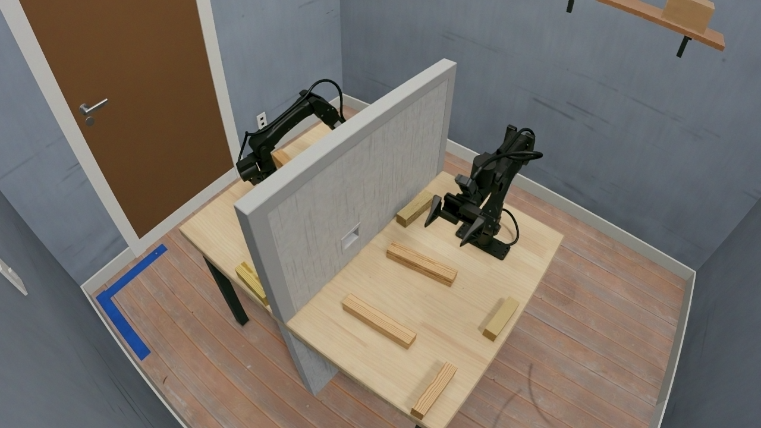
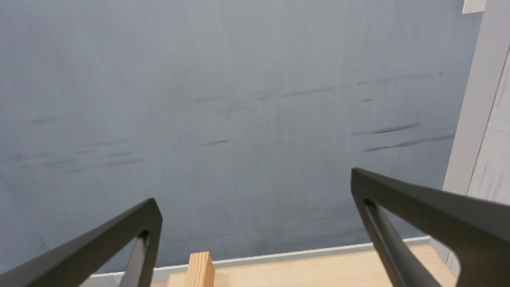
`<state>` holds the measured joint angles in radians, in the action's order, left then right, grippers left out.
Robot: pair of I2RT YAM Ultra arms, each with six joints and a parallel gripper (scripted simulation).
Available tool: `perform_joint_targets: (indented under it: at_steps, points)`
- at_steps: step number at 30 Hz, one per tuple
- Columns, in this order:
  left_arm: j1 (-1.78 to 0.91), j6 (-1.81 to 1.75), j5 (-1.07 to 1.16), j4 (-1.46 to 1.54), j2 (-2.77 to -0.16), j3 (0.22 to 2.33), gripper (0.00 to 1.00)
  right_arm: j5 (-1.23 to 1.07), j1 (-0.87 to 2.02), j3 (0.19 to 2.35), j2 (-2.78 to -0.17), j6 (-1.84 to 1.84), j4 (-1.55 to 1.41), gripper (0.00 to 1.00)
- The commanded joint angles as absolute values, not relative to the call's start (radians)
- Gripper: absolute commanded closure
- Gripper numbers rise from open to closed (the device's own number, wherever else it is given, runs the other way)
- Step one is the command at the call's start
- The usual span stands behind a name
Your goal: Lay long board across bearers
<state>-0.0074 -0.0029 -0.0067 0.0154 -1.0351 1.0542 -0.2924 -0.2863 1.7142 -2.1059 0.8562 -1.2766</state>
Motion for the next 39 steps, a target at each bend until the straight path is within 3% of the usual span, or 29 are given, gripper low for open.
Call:
perform_joint_targets:
  at_steps: [1, 6, 21, 39]
  points:
    - [-0.004, -0.013, -0.015, 0.026, -0.998, 1.094, 0.00, -0.327, -0.323, 1.760, -2.107, 1.090, -1.301, 0.22]
    - [-0.004, -0.013, -0.015, 0.026, -0.998, 1.094, 0.00, -0.355, -0.340, 1.764, -2.107, 1.316, -1.313, 0.22]
    - [-0.004, -0.013, -0.015, 0.026, -0.998, 1.094, 0.00, -0.321, -0.331, 1.770, -2.085, 1.218, -1.309, 0.22]
    - [-0.004, -0.013, -0.015, 0.026, -0.998, 1.094, 0.00, -0.337, -0.306, 1.625, -2.102, 1.255, -1.152, 0.22]
